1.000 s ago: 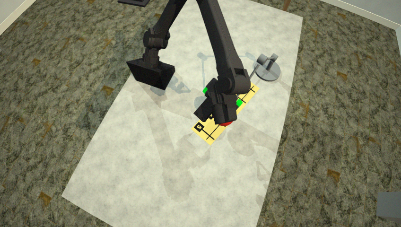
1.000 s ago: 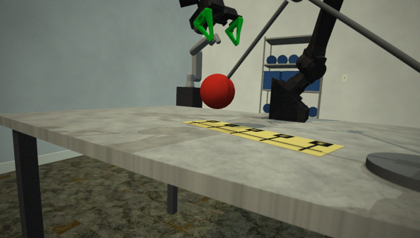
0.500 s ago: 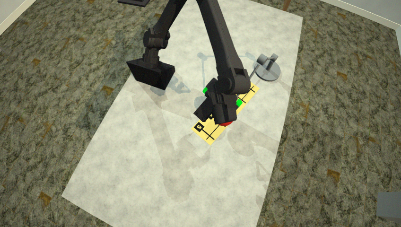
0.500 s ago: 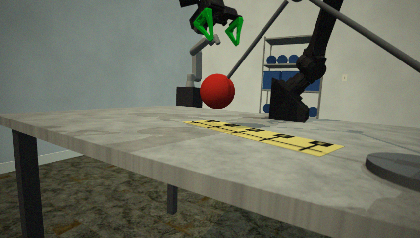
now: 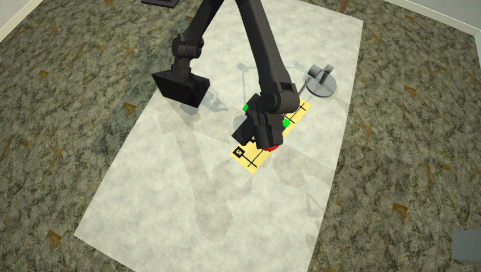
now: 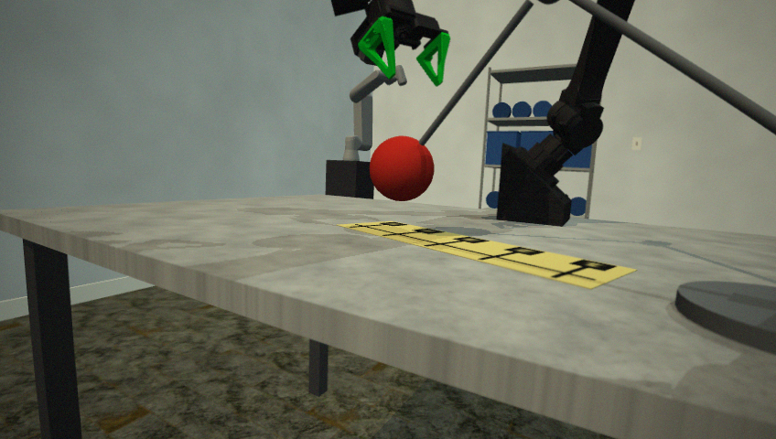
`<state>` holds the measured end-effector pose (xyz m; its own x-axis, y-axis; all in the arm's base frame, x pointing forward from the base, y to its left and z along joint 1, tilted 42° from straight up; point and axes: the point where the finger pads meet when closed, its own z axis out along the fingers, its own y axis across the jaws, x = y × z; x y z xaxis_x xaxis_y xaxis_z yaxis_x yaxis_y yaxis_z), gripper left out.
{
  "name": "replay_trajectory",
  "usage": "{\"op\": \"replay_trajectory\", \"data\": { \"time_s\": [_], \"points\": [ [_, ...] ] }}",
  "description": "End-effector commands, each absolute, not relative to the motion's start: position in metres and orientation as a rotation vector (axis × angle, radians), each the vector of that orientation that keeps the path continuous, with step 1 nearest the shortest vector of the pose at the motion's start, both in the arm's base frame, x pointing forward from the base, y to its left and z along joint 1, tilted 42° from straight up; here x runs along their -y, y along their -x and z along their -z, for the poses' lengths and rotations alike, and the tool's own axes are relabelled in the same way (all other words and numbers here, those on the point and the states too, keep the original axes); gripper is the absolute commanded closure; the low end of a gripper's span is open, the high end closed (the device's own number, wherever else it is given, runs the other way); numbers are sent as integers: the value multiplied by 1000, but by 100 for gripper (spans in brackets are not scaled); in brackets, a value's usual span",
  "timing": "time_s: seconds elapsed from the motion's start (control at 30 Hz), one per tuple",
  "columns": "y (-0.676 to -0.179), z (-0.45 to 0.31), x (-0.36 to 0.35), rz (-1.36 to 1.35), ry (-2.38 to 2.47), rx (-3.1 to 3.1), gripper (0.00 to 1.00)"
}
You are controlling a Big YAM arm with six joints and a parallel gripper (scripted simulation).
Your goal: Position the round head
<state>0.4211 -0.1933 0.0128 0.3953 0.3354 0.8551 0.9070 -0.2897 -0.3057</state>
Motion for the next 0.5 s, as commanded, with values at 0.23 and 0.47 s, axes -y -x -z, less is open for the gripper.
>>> {"op": "replay_trajectory", "data": {
  "time_s": [0.23,0.47],
  "points": [
    [-439,-40,200,878,1847,1130,0],
    [-453,-64,202,879,1862,1173,0]
  ]
}}
